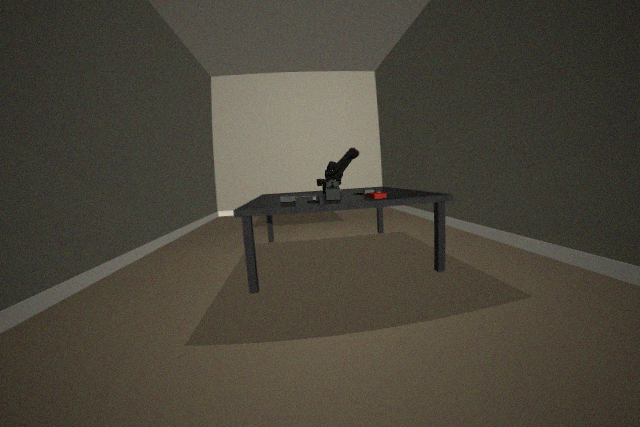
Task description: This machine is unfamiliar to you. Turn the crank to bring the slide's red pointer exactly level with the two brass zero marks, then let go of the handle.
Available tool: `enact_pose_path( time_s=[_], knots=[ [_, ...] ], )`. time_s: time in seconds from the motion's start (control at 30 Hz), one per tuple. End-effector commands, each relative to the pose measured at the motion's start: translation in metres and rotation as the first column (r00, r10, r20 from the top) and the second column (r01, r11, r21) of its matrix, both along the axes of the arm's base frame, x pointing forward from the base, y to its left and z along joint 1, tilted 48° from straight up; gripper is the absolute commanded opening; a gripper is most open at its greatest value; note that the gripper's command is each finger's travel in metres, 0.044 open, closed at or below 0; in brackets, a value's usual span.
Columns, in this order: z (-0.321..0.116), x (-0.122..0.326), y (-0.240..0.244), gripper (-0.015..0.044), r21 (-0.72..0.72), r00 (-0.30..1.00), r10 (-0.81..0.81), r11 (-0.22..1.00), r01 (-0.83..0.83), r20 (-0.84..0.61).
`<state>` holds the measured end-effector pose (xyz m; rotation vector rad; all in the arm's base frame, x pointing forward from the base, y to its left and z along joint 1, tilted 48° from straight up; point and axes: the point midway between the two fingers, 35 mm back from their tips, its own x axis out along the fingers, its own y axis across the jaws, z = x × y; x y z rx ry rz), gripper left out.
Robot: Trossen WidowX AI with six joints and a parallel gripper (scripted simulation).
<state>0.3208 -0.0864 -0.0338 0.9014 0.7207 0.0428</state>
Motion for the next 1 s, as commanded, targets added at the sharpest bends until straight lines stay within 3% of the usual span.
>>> enact_pose_path(
  time_s=[0.0, 0.97],
  knots=[
    [-0.002, 0.002, 0.009, 0.0000, 0.002, 1.000, 0.013, 1.000, -0.013, -0.007],
    [0.004, 0.008, 0.025, 0.0000, 0.003, 1.000, 0.014, 1.000, -0.013, -0.007]
  ],
)
